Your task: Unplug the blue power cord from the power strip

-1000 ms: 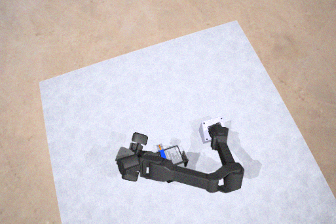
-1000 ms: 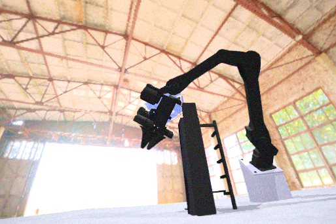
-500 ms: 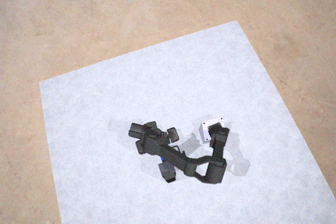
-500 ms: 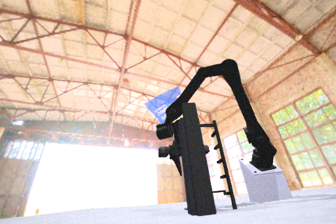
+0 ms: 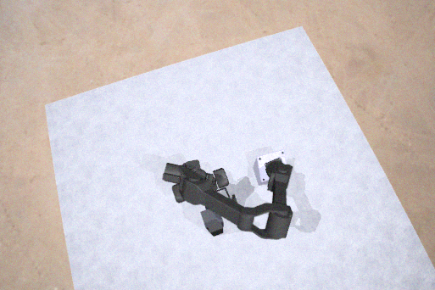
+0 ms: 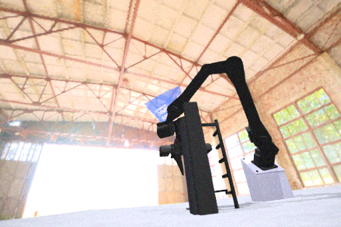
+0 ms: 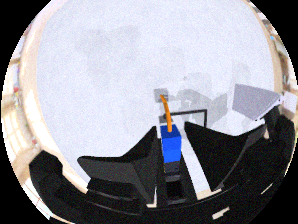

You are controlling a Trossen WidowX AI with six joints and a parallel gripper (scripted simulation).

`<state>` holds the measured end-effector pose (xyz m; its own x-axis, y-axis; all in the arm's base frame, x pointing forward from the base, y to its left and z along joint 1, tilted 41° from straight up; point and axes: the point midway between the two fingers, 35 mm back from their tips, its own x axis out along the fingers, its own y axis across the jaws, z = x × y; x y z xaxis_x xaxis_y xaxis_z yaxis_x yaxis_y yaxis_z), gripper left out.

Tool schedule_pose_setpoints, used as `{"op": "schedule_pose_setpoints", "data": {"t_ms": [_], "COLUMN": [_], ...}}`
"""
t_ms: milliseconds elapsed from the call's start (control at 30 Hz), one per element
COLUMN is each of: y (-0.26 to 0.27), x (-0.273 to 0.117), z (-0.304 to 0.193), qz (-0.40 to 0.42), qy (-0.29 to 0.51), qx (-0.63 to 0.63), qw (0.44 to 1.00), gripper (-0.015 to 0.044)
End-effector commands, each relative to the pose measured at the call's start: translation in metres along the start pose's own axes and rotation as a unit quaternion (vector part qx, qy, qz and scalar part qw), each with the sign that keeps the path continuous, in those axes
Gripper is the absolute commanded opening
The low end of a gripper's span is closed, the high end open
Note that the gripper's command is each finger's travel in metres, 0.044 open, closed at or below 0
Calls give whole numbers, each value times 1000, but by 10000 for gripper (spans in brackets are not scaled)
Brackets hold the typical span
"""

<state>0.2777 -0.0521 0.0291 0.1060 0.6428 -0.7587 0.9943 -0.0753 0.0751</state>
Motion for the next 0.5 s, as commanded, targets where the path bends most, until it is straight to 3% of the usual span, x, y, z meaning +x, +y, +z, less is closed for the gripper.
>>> {"op": "schedule_pose_setpoints", "data": {"t_ms": [0,467], "y": [0,-1], "x": [-1,-1], "z": [-7,-28], "qz": [2,2], "qy": [1,2], "qx": [2,2], "qw": [1000,1000], "gripper": [160,160]}}
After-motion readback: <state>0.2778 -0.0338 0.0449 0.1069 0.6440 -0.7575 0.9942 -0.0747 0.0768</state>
